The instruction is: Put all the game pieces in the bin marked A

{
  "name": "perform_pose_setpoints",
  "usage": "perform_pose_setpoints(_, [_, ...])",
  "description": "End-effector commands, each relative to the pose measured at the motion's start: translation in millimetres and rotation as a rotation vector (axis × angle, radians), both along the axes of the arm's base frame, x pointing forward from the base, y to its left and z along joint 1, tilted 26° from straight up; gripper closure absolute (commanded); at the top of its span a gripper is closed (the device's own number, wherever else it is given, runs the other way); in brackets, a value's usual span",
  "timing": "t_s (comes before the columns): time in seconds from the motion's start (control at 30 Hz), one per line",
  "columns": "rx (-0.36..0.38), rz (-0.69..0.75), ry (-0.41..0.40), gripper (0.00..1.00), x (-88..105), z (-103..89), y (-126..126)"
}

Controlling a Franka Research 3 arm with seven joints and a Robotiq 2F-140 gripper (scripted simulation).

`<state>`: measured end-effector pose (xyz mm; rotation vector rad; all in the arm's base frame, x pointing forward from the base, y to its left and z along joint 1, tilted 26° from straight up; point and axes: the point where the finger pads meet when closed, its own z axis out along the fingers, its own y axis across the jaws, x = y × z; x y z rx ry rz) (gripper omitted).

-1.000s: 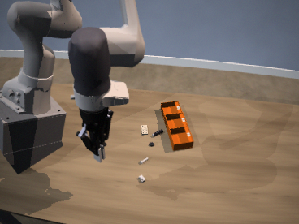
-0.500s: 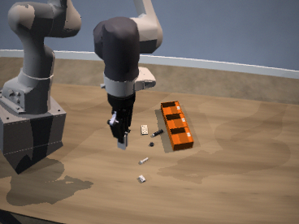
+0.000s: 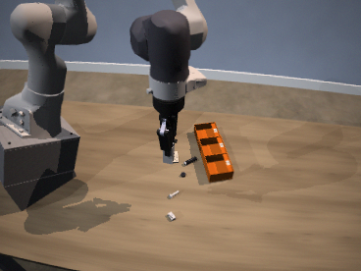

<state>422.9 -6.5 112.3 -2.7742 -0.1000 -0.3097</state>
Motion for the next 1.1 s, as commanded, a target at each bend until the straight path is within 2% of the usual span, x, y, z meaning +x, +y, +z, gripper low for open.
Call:
perform_pose_setpoints(0.0, [0.009,0.049,-0.024,0.95,5.1,11.0,23])
perform_pose_setpoints(0.1, [0.009,0.049,-0.024,0.95,7.0,14.7,31])
perform_pose_setpoints(0.2, [0.016,0.111,-0.054,0.95,10.2,24.9,54])
perform_pose_setpoints(0.3, [0.016,0.111,-0.054,0.95,11.3,28.3,61])
perform_pose_setpoints(1.07, [0.016,0.111,-0.054,0.95,11.5,28.9,63])
